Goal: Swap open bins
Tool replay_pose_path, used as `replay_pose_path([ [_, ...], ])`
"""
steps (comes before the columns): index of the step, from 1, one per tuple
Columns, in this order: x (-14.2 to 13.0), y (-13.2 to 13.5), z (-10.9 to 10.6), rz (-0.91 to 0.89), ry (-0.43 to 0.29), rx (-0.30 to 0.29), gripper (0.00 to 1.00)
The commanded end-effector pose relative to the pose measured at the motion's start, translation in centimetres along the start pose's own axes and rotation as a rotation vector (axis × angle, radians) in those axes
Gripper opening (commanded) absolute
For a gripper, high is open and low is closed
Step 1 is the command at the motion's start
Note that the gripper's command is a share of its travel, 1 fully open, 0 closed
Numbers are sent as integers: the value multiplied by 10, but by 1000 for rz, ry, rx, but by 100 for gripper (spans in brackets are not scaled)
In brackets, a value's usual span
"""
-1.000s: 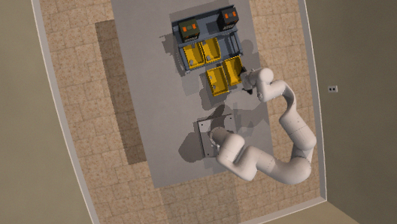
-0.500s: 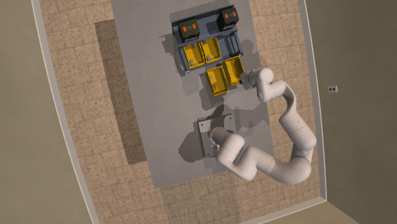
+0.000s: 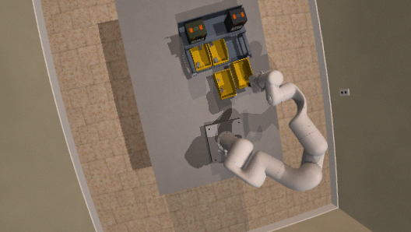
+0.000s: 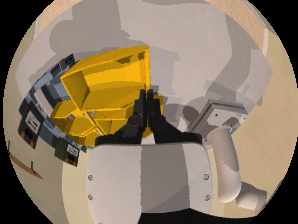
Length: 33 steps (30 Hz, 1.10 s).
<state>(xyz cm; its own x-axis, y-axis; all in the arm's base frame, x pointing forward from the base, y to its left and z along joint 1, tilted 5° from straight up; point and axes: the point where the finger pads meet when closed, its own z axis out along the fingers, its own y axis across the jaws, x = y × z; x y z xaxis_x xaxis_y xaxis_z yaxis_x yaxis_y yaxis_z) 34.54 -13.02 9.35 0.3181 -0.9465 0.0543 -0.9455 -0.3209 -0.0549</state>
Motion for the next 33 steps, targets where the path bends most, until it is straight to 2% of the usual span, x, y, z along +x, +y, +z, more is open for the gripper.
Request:
replay_pose_path([
  [1,1,-1,-1,0,2,2,0],
  [7,1,-1,-1,-4,2,2,0],
  [13,-1,-6,-4,-92,4,2,0],
  [27,-36,-69,-41,-929,23,5,0],
  [29,-36,-69,-41,-929,23,5,0],
  [30,-39,-72,-43,-1099,23,5,0],
  [33,-46,-80,-49,-1236,24,5,0],
])
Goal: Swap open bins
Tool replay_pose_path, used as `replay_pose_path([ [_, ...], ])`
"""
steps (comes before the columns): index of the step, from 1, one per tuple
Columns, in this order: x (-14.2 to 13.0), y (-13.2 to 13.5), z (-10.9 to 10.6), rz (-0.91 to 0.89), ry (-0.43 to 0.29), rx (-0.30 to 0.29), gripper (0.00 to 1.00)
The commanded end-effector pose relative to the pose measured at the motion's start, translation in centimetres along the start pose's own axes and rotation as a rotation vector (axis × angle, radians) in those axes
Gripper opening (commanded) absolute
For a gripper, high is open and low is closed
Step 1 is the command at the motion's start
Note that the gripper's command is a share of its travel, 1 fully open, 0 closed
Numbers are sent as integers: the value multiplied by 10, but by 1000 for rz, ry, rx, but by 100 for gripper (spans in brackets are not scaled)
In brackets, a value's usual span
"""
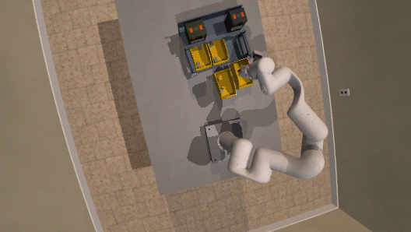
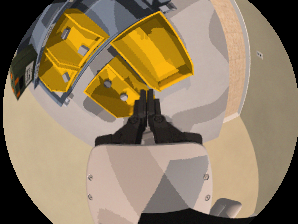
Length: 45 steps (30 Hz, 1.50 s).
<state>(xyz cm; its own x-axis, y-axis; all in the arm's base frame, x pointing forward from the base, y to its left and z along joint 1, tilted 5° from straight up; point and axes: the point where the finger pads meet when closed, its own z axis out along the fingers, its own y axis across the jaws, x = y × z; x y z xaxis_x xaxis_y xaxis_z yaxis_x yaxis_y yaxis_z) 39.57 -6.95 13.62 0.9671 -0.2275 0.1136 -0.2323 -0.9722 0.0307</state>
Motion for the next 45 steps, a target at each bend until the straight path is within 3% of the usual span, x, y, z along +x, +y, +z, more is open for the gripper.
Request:
replay_pose_path([
  [1,6,-13,-9,-278,-16,12,0],
  [6,7,-17,-10,-558,-31,23,0],
  [7,7,-17,-10,-558,-31,23,26],
  [45,7,-17,-10,-558,-31,23,26],
])
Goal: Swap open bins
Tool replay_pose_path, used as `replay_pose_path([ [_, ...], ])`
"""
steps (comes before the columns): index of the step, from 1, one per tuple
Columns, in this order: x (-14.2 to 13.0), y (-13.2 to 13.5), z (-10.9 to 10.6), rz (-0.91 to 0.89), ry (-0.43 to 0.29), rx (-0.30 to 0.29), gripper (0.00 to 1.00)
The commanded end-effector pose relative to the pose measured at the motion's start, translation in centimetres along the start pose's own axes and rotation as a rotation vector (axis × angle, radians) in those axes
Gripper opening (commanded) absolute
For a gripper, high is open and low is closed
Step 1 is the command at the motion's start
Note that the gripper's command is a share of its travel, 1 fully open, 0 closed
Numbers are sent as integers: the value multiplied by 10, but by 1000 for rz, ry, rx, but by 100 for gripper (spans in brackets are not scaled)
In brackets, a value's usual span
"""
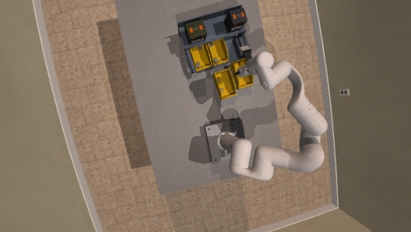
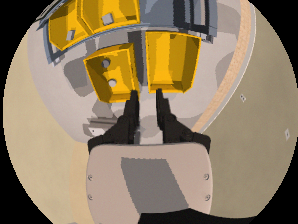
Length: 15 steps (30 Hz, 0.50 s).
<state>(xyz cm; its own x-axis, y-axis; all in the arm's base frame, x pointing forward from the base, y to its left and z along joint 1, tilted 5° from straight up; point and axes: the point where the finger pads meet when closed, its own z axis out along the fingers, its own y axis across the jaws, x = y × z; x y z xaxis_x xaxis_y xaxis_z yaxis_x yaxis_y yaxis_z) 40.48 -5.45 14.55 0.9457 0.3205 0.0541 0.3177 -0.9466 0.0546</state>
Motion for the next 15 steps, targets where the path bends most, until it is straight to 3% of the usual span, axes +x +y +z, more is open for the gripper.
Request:
replay_pose_path([
  [1,1,0,-1,0,3,-1,26],
  [15,1,0,10,-1,3,-2,26],
])
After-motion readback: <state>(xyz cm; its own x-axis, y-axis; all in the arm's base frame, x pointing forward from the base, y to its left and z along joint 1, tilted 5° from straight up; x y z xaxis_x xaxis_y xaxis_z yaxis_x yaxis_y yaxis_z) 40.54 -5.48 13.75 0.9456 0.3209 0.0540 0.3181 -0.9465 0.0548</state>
